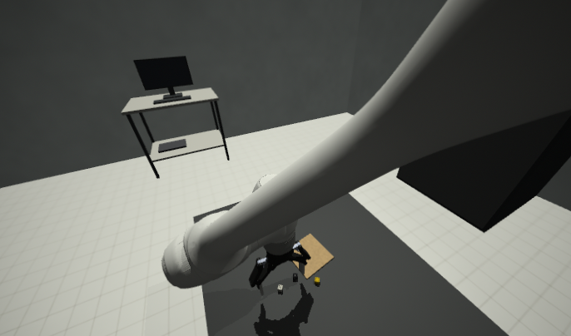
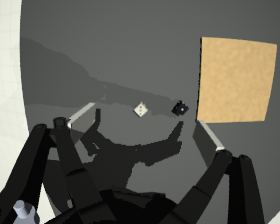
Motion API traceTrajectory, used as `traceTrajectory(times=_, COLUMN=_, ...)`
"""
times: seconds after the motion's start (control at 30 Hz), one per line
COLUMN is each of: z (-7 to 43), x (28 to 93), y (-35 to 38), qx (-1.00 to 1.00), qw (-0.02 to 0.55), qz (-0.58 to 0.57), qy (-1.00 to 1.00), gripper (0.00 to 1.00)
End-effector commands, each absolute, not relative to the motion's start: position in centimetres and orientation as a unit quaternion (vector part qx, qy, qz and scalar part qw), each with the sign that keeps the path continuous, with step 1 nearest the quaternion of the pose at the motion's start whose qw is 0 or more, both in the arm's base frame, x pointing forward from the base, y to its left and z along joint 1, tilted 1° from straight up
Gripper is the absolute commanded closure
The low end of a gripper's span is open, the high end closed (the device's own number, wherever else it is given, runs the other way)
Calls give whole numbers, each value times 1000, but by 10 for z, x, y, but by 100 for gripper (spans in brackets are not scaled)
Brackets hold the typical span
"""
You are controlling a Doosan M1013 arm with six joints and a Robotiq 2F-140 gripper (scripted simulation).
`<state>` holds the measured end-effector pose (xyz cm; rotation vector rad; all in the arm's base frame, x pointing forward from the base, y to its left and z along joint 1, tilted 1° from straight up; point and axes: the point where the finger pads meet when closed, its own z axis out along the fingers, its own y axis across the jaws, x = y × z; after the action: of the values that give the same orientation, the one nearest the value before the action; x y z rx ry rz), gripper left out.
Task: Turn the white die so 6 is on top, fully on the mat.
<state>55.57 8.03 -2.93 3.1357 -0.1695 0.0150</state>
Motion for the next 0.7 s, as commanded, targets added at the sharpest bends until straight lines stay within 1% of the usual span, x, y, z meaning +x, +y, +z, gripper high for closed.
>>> traceTrajectory(times=0.0, z=-29, x=556, y=80, qx=999, qw=1, qz=5, qy=-54, gripper=0)
traceTrajectory(times=0.4, z=-26, x=556, y=80, qx=999, qw=1, qz=5, qy=-54, gripper=0)
traceTrajectory(times=0.53, z=-10, x=556, y=80, qx=999, qw=1, qz=5, qy=-54, gripper=0)
traceTrajectory(times=0.67, z=18, x=555, y=80, qx=999, qw=1, qz=5, qy=-54, gripper=0)
